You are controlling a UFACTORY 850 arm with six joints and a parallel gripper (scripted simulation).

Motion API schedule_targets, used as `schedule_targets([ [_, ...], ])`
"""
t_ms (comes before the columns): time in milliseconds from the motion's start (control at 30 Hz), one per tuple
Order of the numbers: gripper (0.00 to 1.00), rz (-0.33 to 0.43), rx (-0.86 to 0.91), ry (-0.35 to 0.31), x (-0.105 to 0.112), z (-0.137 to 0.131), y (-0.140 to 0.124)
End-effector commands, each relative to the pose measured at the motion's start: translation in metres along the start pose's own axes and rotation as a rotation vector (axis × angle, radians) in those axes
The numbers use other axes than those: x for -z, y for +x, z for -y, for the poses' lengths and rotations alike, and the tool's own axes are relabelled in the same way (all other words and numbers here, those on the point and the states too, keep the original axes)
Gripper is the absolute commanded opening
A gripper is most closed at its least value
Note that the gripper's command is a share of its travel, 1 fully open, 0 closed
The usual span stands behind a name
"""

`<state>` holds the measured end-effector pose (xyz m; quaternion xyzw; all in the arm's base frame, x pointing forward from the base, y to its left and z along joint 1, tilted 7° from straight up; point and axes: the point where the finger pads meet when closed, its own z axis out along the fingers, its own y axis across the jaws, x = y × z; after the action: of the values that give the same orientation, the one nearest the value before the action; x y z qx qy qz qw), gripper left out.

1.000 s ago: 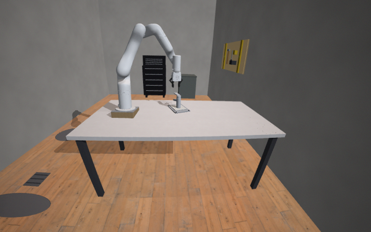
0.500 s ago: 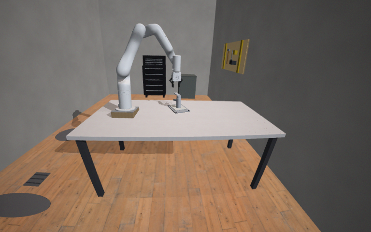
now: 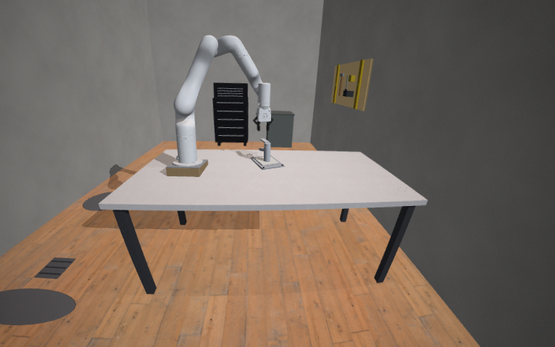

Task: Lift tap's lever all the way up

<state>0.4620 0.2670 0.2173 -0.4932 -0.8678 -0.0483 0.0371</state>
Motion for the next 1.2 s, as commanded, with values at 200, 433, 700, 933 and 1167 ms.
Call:
schedule_targets([
  [200, 0.72, -0.001, 0.000, -0.002, -0.006, -0.001, 0.000],
  [433, 0.72, -0.001, 0.000, -0.002, -0.015, -0.001, 0.000],
  [700, 0.72, -0.001, 0.000, -0.002, -0.025, -0.001, 0.000],
  [933, 0.72, -0.001, 0.000, -0.002, -0.037, -0.001, 0.000],
  [1167, 0.72, -0.001, 0.000, -0.002, -0.046, -0.001, 0.000],
])
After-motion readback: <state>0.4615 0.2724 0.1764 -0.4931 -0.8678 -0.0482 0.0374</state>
